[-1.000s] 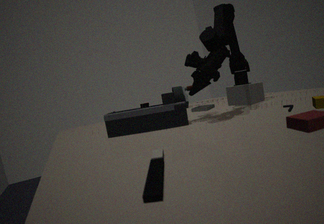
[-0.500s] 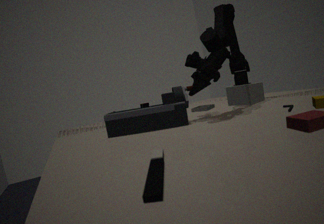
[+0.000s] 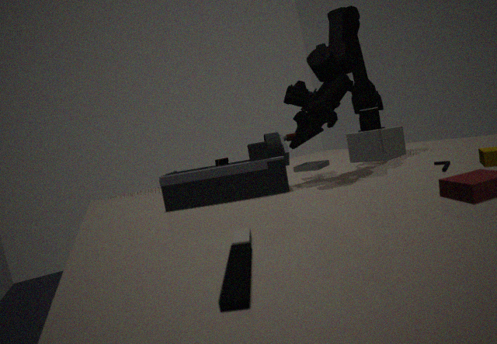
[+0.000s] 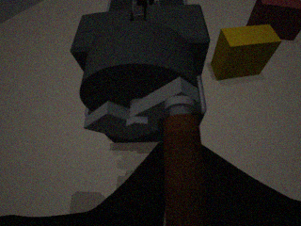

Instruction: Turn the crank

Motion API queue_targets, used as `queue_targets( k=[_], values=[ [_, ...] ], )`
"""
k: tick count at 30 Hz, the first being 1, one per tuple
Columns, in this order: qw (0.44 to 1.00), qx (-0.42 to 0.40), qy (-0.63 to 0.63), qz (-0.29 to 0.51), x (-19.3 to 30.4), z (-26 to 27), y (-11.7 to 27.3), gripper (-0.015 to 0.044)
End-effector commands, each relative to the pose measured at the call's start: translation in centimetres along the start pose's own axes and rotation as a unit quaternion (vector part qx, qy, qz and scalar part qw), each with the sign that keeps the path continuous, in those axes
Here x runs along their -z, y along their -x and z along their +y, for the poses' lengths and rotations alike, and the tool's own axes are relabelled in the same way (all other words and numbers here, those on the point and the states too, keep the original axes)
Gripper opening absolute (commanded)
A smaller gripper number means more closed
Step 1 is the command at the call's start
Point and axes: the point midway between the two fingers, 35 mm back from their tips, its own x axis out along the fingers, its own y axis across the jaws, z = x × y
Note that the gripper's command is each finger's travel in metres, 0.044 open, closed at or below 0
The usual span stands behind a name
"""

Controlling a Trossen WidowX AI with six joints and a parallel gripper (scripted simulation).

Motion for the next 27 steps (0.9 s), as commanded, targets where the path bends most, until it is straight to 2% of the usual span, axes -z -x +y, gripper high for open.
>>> queue_targets(
  k=[1,27],
  values=[
    [1.000,0.007,0.002,0.008,0.5,-0.6,-0.5,0.0000],
    [1.000,0.007,0.002,0.008,1.8,-0.9,-1.9,0.0000]
  ],
)
